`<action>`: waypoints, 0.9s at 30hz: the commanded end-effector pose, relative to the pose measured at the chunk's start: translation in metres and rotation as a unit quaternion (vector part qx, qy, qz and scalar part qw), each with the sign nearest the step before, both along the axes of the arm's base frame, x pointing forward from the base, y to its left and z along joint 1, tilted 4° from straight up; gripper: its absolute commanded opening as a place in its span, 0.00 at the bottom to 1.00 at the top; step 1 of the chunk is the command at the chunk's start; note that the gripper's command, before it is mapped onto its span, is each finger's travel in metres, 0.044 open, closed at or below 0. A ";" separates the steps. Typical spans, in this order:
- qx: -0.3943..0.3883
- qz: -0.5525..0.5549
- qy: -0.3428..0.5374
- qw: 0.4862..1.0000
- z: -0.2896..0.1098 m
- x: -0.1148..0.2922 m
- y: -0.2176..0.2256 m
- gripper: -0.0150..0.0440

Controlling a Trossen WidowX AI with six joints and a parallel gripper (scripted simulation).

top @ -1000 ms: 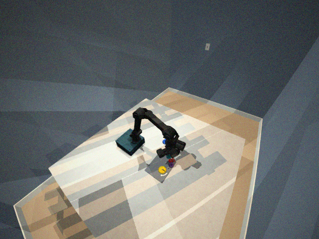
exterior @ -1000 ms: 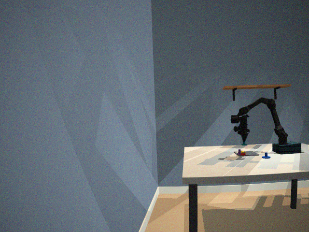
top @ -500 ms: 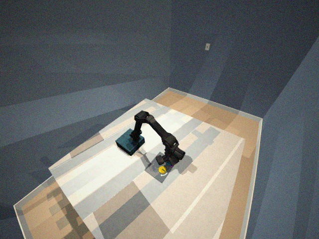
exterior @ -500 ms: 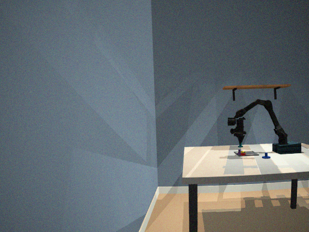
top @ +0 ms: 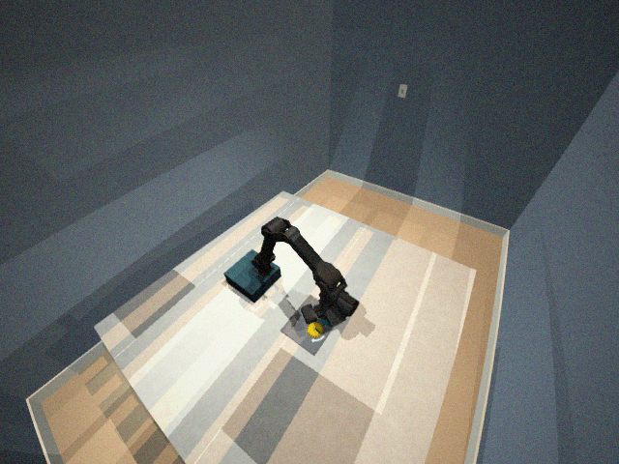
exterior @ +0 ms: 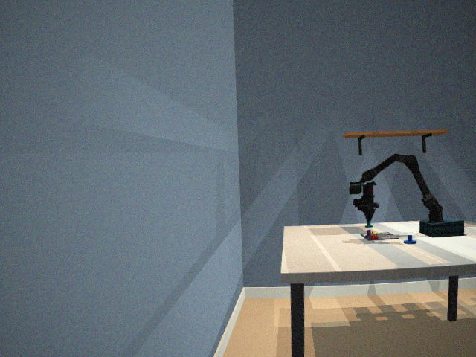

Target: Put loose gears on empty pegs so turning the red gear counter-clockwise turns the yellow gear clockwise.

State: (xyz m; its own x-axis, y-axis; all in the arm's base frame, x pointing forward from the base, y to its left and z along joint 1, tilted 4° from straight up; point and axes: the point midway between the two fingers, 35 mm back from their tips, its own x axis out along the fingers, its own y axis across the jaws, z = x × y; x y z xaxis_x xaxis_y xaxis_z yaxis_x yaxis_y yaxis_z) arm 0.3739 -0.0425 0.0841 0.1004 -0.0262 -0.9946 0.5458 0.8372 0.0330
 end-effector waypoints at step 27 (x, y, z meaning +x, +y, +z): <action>0.042 -0.404 -0.011 0.914 0.001 0.001 0.000 0.25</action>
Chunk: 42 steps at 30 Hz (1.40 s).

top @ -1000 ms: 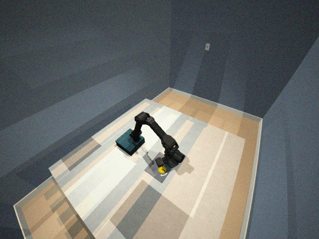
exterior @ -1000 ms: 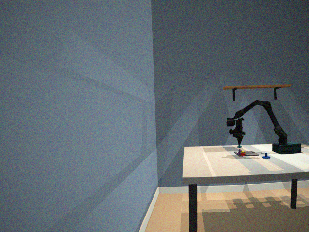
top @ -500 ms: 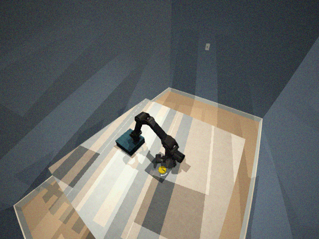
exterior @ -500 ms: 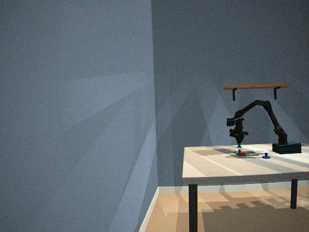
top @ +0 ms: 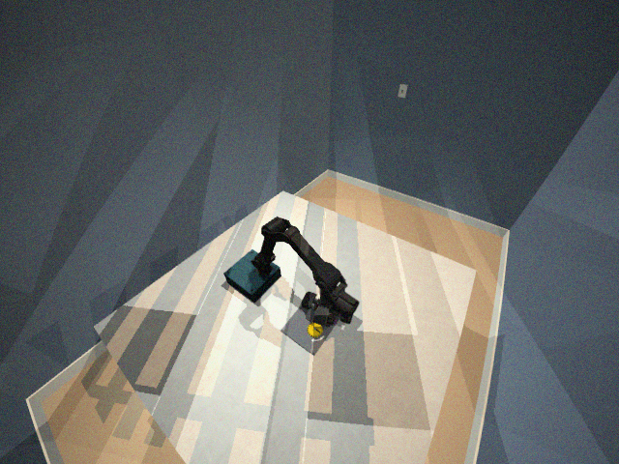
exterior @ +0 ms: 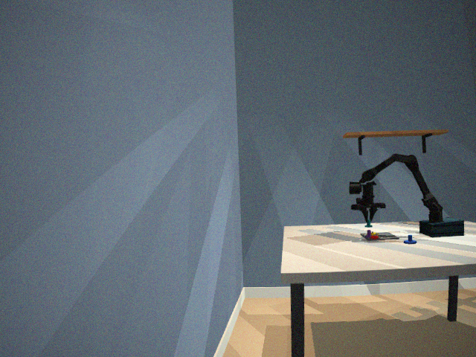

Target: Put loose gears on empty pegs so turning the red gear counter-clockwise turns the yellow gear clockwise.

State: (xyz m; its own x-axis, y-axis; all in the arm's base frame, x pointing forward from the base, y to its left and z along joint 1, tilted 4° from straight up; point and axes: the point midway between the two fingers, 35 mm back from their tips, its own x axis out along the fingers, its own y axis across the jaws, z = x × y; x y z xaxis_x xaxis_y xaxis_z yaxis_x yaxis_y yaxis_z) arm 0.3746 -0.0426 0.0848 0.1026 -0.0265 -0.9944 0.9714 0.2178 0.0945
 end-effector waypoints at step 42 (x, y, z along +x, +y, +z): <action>0.015 -0.134 -0.003 0.991 -0.043 0.004 0.000 0.25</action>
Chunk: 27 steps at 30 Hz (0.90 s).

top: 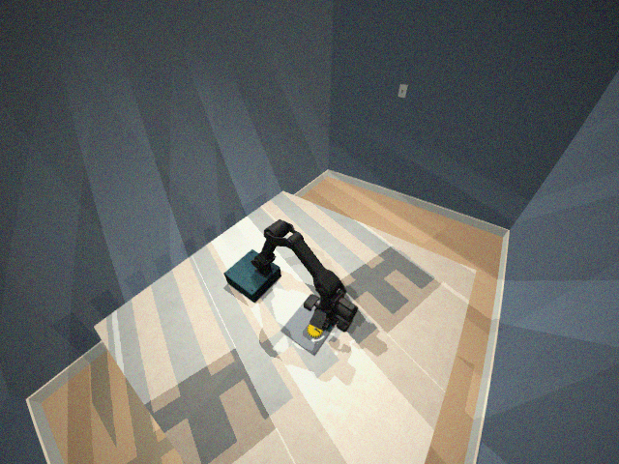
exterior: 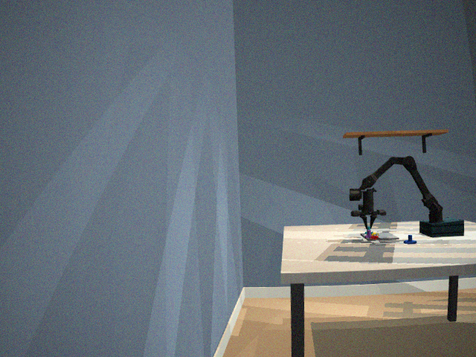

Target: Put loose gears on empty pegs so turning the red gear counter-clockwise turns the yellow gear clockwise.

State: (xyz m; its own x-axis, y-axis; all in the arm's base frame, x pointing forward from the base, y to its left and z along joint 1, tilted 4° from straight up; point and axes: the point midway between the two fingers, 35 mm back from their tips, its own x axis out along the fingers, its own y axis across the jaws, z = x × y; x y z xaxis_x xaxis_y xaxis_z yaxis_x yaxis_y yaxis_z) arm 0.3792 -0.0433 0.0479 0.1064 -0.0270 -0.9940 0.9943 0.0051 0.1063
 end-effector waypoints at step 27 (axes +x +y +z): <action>-0.010 0.110 0.006 0.994 -0.011 0.000 0.000 0.25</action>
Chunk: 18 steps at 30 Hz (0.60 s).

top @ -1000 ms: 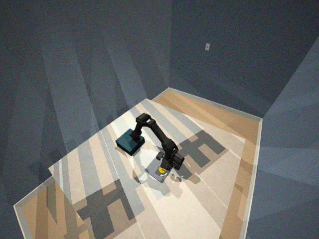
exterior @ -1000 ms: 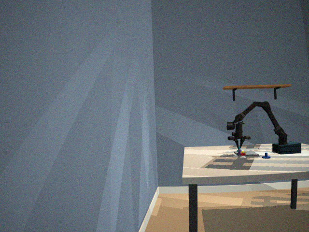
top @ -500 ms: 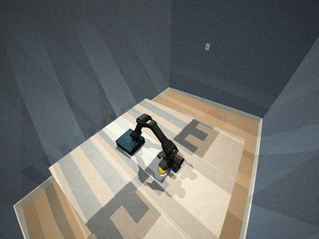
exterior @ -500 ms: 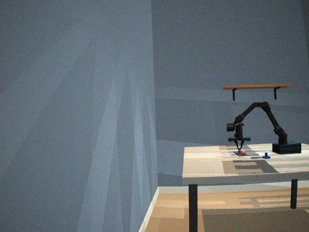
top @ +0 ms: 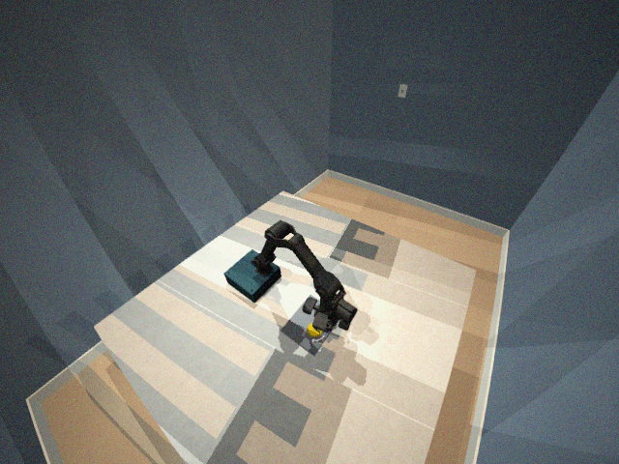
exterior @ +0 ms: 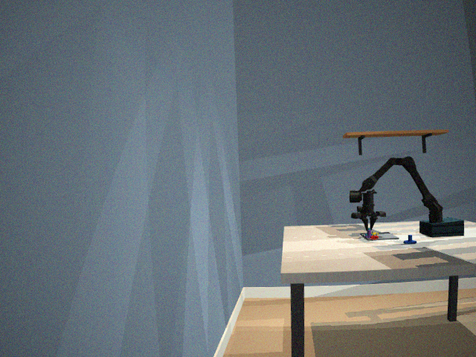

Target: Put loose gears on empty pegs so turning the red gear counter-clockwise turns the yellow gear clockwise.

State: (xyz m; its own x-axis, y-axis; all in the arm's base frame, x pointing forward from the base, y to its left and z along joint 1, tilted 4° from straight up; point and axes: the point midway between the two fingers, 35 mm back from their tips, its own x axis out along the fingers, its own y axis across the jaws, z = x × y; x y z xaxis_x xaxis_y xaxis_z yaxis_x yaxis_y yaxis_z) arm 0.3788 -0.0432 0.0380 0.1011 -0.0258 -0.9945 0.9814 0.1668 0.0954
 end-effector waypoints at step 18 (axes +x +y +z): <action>0.005 -0.036 -0.001 0.999 -0.001 0.001 0.000 0.49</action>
State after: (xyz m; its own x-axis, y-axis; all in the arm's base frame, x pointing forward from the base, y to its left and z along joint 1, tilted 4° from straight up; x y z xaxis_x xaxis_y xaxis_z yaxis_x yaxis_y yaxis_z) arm 0.3795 -0.0432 0.0353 0.1001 -0.0231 -0.9947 0.9856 0.1390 0.0960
